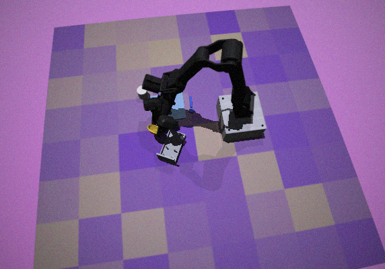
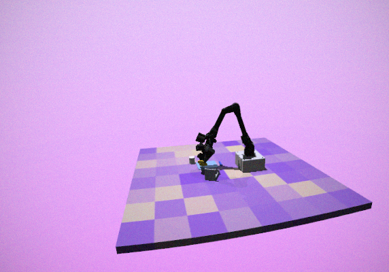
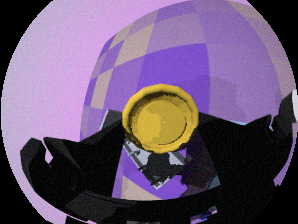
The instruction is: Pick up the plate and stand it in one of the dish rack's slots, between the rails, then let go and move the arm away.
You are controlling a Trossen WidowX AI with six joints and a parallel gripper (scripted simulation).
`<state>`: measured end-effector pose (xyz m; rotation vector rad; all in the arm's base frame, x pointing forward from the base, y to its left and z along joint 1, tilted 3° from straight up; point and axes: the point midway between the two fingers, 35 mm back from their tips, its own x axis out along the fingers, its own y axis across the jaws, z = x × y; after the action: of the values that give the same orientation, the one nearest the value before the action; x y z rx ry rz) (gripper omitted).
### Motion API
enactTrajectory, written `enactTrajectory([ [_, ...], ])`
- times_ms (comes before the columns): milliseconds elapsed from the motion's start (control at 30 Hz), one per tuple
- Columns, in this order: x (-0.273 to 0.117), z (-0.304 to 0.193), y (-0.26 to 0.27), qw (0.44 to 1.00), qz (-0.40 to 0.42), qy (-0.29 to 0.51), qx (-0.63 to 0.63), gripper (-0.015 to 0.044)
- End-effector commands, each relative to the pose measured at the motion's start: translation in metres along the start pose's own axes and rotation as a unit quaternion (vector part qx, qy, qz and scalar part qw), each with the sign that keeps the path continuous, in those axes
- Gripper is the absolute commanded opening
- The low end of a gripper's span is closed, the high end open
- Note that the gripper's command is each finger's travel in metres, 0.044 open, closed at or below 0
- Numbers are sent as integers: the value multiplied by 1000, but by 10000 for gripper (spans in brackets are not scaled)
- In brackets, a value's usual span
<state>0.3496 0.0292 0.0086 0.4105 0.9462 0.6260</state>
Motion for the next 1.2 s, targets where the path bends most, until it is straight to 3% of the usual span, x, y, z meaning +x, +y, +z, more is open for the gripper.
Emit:
enactTrajectory([
  [0,2,-3,-1,999,24,-24,-37,0],
  [533,-4,-23,-2,964,103,-143,-200,0],
  [1167,-32,-63,31,855,190,-274,-397,0],
])
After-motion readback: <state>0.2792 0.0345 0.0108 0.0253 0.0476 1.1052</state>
